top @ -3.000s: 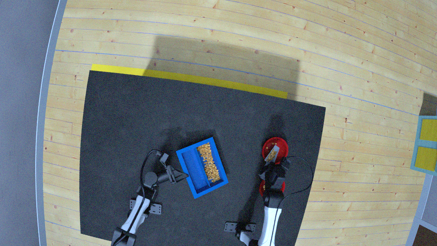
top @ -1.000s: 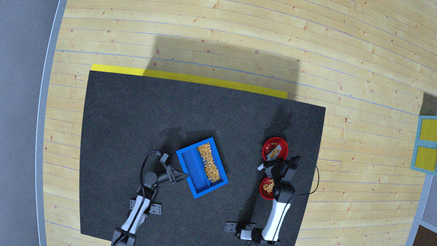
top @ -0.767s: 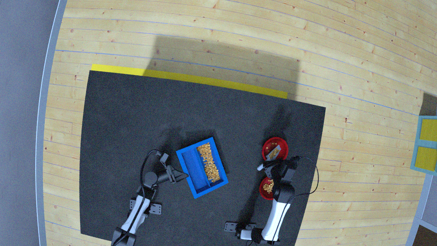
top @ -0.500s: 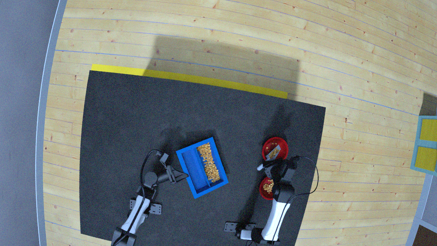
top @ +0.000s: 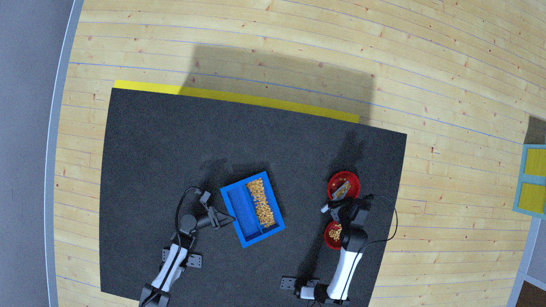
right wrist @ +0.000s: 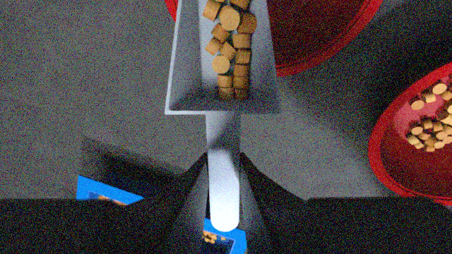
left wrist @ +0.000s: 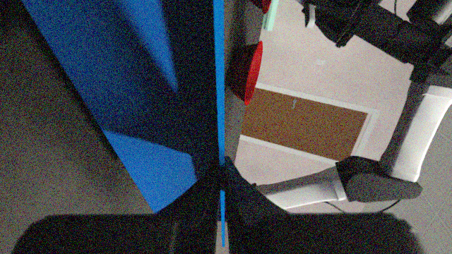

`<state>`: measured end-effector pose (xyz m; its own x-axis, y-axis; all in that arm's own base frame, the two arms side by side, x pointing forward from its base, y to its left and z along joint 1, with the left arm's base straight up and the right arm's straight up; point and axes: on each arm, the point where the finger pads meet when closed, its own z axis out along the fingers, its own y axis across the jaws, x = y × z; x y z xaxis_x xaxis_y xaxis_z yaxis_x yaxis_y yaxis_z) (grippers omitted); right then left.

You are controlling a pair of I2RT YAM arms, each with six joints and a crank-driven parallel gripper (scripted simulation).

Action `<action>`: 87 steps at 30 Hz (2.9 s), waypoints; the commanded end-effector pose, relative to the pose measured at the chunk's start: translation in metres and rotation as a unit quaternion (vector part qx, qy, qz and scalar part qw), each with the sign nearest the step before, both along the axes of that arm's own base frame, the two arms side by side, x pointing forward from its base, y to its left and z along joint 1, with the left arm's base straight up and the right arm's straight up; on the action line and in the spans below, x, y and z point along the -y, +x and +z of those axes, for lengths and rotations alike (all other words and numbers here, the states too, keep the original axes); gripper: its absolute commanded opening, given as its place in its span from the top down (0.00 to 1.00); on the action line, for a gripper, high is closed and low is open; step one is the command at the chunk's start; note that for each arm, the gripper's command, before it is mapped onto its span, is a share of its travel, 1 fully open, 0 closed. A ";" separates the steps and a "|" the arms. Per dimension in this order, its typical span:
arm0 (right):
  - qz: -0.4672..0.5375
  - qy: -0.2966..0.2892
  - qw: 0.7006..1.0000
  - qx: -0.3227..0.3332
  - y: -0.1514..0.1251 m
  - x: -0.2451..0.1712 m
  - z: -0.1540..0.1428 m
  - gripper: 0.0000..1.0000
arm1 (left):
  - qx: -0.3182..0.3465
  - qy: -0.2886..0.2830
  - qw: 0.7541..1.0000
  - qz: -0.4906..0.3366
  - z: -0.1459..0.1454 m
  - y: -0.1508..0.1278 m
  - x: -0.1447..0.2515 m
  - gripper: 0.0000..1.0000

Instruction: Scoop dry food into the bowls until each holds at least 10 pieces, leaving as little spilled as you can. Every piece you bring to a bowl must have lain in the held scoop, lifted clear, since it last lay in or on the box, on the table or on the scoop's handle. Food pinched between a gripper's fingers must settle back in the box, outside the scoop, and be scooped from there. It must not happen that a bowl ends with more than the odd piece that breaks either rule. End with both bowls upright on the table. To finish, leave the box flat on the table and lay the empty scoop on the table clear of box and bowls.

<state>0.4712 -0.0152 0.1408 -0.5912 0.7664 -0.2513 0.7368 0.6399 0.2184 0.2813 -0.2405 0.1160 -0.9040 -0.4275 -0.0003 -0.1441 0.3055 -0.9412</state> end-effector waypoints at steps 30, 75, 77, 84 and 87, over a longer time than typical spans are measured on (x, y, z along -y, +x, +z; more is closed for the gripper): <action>-0.140 0.111 0.983 0.049 0.029 0.000 0.030 1.00 | 0.065 -0.019 0.998 -0.010 0.035 0.010 0.005 1.00; 0.079 -0.067 0.994 0.037 -0.013 0.006 0.008 1.00 | 0.065 -0.019 0.998 -0.010 0.035 0.010 0.005 1.00; 0.107 -0.089 0.989 0.041 -0.018 0.008 0.004 1.00 | 0.065 -0.019 0.998 -0.010 0.035 0.010 0.005 1.00; 0.168 -0.138 0.975 0.049 -0.028 0.018 -0.007 1.00 | 0.065 -0.019 0.998 -0.010 0.035 0.010 0.005 1.00; 0.191 -0.158 0.967 0.051 -0.033 0.022 -0.013 1.00 | 0.065 -0.019 0.998 -0.010 0.035 0.010 0.005 1.00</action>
<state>0.4253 -0.0244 0.1045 -0.8080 0.4603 -0.3678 0.4874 0.8729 0.0217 0.2813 -0.2405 0.1160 -0.9040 -0.4275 -0.0003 -0.1441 0.3055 -0.9412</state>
